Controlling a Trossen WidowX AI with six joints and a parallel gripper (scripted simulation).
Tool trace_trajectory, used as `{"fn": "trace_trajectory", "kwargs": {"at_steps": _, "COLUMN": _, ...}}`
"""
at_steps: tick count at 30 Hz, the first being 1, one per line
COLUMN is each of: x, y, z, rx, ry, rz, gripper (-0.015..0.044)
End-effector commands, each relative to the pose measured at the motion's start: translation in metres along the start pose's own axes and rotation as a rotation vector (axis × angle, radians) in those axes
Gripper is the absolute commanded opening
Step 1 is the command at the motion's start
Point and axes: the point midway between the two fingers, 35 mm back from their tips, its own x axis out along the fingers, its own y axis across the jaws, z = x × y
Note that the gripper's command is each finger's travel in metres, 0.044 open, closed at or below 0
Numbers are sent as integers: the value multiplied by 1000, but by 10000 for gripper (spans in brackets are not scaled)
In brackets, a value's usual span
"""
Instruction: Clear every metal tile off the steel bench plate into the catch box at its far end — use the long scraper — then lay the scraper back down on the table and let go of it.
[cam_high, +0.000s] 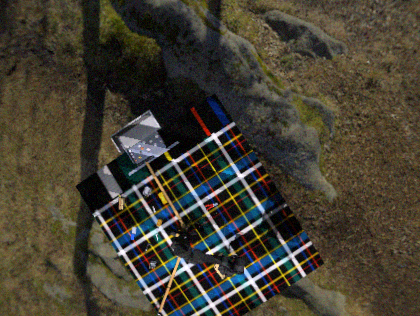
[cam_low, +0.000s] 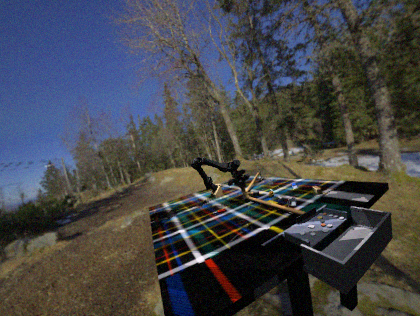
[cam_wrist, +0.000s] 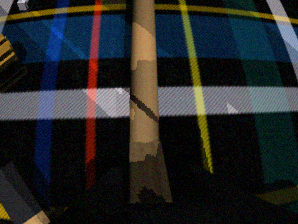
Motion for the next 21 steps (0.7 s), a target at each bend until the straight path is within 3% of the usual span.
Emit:
{"fn": "trace_trajectory", "kwargs": {"at_steps": 1, "x": -1, "y": -6, "z": -1, "rx": -1, "ry": -1, "rz": -1, "gripper": 0}}
{"fn": "trace_trajectory", "kwargs": {"at_steps": 21, "x": -29, "y": 1, "z": -34, "rx": -1, "ry": 9, "rz": 10, "gripper": 0}}
